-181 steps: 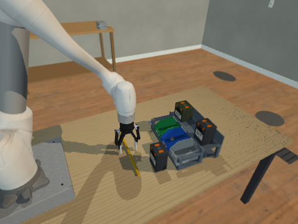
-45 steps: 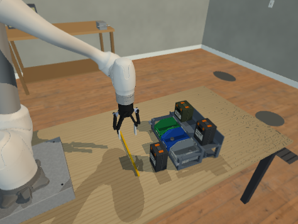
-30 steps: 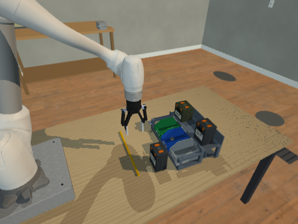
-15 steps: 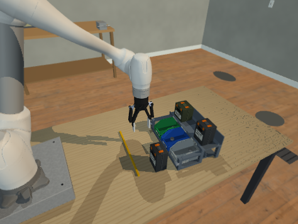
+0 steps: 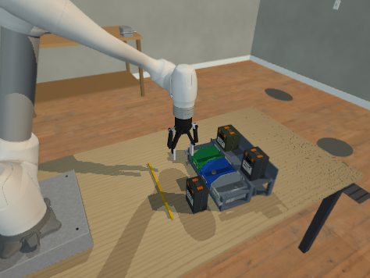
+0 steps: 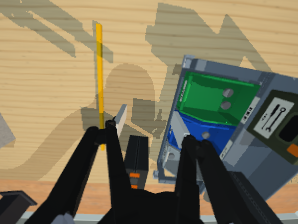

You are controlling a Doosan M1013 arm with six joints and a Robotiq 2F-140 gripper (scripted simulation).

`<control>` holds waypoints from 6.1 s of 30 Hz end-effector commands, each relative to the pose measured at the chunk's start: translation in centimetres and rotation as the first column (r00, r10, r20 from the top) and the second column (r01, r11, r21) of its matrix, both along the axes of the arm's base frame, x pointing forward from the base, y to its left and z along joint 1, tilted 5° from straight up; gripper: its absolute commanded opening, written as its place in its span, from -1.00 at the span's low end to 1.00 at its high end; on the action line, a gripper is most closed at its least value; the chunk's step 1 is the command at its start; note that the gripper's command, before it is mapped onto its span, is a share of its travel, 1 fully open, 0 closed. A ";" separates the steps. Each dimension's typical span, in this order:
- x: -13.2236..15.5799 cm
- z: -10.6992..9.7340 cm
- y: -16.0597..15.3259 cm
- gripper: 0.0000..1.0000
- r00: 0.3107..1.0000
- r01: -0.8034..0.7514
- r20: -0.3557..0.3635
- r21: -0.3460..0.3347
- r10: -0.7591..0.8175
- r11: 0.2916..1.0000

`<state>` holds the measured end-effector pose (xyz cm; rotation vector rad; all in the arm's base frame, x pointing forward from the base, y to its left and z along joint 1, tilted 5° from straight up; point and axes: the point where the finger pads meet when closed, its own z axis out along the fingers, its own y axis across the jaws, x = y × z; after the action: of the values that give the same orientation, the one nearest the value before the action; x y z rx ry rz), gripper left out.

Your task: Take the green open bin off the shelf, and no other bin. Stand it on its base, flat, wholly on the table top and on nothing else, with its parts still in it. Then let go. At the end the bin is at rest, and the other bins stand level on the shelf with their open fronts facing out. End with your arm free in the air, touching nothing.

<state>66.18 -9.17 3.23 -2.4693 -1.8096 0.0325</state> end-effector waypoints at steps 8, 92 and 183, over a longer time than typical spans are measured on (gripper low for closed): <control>0.7 0.0 0.0 0.15 1.000 -0.001 0.000 0.000 0.001 1.000; 9.7 -0.7 0.1 0.15 1.000 -0.001 0.000 0.000 0.001 1.000; 9.0 -7.5 0.4 0.15 1.000 -0.001 0.000 0.000 0.001 1.000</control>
<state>75.14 -8.77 -4.34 -2.4692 -1.8106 0.0329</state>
